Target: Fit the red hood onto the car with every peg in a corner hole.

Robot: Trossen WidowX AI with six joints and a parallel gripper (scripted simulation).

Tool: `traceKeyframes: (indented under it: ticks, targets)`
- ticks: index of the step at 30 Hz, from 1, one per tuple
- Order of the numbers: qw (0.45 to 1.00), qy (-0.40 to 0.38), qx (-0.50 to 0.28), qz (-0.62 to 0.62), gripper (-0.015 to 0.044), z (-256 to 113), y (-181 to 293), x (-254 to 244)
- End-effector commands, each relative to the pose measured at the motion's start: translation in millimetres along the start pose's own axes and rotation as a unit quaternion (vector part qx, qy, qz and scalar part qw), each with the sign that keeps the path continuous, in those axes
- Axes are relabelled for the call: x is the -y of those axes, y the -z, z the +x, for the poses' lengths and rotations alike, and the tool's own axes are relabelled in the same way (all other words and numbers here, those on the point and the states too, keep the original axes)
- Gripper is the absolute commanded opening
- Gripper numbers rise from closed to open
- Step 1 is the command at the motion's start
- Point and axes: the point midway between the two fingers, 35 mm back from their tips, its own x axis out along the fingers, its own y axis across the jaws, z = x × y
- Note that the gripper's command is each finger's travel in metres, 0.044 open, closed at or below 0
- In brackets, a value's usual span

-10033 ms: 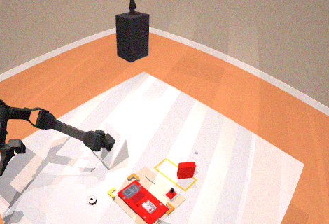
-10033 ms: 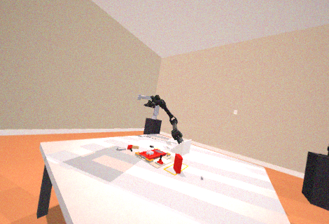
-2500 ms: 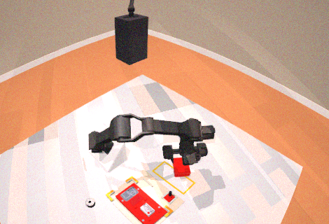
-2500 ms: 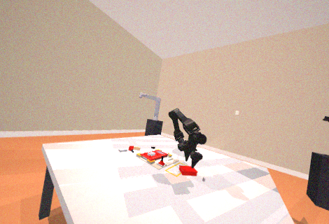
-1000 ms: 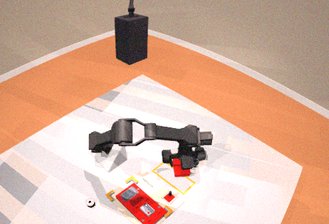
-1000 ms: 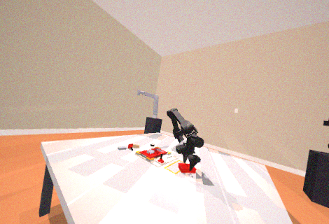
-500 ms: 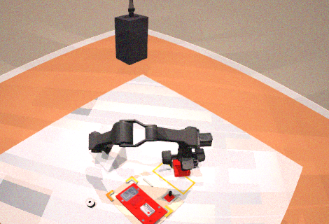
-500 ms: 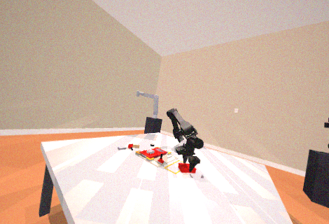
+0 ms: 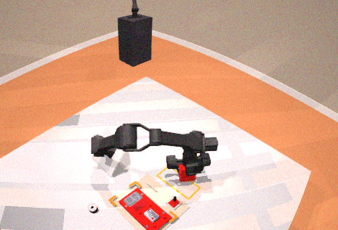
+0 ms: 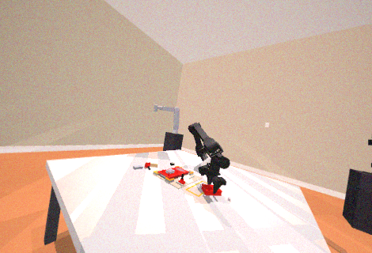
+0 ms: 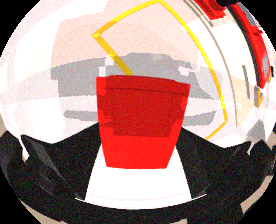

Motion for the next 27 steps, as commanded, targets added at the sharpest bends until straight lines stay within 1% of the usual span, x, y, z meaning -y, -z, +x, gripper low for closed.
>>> traceKeyframes:
  ticks: [1, 5, 9, 15, 16, 27]
  targets:
    - [1.000, 0.000, 0.000, 0.000, 0.0302, -0.1, 0.0, 0.0]
    - [1.000, 0.000, 0.000, 0.000, 0.0275, -0.1, 0.0, 0.0]
    - [1.000, 0.000, 0.000, 0.000, 0.0170, -2.8, 0.1, 0.0]
    - [1.000, 0.000, 0.000, 0.000, 0.0012, -16.9, 0.3, -0.1]
    - [1.000, 0.000, 0.000, 0.000, 0.0000, -20.1, 0.3, -0.1]
    - [1.000, 0.000, -0.001, -0.001, 0.0000, -66.4, 0.8, -0.5]
